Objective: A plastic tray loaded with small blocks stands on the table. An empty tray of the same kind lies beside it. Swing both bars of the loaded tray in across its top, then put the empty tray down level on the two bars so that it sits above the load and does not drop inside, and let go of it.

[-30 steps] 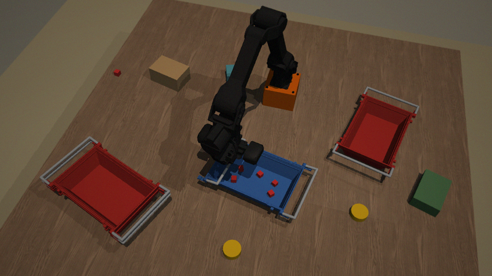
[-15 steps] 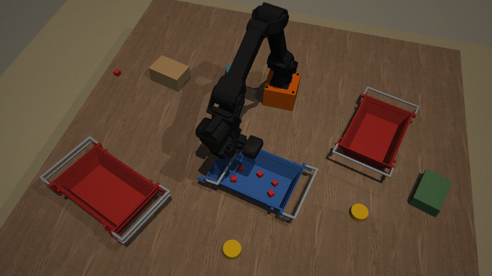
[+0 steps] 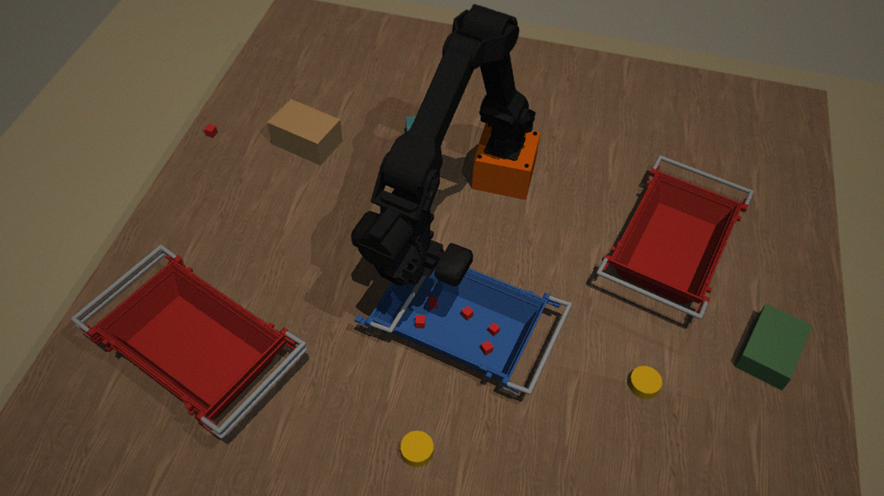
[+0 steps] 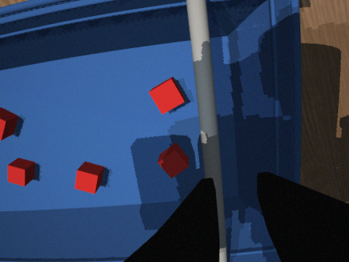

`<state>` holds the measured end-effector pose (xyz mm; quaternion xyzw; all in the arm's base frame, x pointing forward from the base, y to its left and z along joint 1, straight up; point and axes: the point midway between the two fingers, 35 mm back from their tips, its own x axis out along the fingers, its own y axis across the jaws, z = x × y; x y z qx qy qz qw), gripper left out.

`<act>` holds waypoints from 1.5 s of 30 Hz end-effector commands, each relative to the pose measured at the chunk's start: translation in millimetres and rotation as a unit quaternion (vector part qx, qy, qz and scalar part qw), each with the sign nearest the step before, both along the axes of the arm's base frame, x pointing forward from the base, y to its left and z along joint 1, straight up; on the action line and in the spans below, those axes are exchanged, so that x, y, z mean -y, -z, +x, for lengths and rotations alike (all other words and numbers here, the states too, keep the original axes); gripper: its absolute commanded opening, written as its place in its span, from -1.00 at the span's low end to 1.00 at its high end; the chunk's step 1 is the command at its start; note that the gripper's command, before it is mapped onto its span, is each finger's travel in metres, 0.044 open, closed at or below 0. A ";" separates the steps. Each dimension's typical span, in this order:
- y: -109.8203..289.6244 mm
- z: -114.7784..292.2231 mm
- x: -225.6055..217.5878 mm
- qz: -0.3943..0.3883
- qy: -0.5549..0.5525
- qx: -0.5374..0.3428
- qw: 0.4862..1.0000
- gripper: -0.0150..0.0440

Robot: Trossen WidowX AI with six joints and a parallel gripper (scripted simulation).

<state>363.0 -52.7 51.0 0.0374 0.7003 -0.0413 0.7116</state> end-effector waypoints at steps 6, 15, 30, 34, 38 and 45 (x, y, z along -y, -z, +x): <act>-11.5 3.0 0.3 0.000 0.000 0.001 1.000 -0.22; -116.8 2.7 -0.5 0.000 0.000 0.003 1.000 -0.22; -73.3 34.4 -93.5 -0.008 -0.593 -0.003 0.805 -0.22; -57.4 38.9 -131.3 -0.011 -0.764 -0.002 0.645 -0.22; -47.5 39.6 -154.7 -0.014 -0.848 -0.001 0.529 -0.22; -29.9 36.4 -197.7 -0.018 -0.954 0.000 0.300 -0.22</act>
